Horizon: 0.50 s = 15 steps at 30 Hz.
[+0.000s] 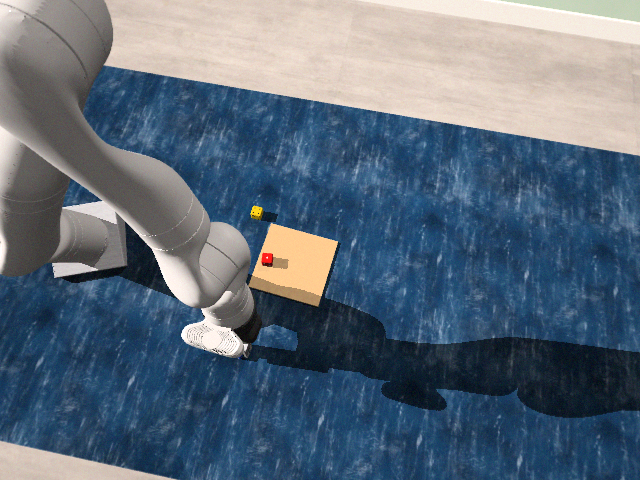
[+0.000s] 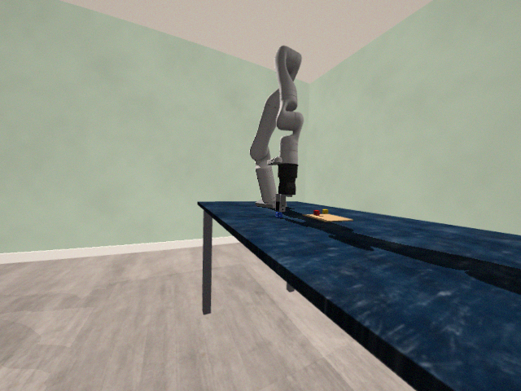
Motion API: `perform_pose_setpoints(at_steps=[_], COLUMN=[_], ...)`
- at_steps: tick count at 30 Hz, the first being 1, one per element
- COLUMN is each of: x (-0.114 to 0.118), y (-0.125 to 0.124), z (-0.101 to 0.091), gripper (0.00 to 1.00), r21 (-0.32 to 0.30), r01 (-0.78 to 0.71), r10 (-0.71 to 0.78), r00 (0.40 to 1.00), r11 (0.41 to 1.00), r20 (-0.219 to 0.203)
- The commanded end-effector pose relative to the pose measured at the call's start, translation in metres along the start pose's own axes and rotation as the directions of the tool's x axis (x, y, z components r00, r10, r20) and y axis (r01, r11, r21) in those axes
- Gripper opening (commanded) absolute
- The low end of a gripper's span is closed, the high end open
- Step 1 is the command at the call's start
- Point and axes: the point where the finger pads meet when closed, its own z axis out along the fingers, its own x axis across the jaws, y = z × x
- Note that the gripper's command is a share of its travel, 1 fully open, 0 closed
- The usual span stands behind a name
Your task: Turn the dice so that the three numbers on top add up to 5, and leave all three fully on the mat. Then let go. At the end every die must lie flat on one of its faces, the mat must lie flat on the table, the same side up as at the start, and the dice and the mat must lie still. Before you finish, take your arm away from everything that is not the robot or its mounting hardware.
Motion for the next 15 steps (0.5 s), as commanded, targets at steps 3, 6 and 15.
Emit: perform_pose_setpoints(at_steps=[3,6,15], x=[0.001,0.001,0.001], y=[-0.002,-0.002,-0.002], z=[0.004,0.008,0.019], gripper=[0.70,0.70,0.70], r21=[0.002,0.002,0.002], r01=[-0.004,-0.004,-0.004], r10=[0.004,0.004,0.004], r00=[1.000,1.000,1.000], r11=[1.000,1.000,1.000], r20=[-0.003,-0.003,-0.003])
